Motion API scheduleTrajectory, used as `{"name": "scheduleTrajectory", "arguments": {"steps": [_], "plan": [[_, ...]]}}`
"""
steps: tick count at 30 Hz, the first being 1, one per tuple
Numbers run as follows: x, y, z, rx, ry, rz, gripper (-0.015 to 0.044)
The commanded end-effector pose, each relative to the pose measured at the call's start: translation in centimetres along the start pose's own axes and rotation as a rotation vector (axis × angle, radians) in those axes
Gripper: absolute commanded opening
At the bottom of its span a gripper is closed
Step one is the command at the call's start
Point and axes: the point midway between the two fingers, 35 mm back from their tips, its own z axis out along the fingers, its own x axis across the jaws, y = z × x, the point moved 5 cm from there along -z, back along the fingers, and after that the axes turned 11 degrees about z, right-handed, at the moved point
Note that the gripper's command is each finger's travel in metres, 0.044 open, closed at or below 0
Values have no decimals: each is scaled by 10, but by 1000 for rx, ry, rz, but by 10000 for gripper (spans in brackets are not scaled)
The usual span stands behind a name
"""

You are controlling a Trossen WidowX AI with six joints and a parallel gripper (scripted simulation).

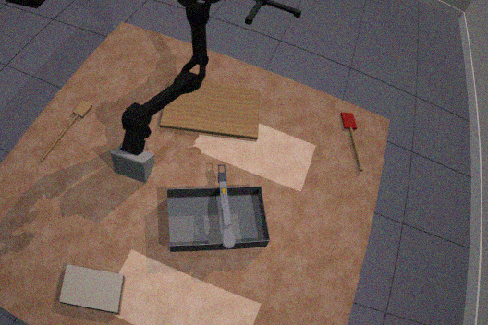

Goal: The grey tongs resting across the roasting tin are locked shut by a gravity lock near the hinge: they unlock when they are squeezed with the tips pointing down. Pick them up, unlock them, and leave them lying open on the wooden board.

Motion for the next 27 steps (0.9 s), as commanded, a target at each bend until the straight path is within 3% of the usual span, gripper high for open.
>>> {"name": "scheduleTrajectory", "arguments": {"steps": [1, 18, 27], "plan": [[-25, -56, 32, 95, 91, 31, 260], [4, -179, 98, 231, 459, 108, 260], [74, -254, 124, 273, 767, 81, 260]]}}
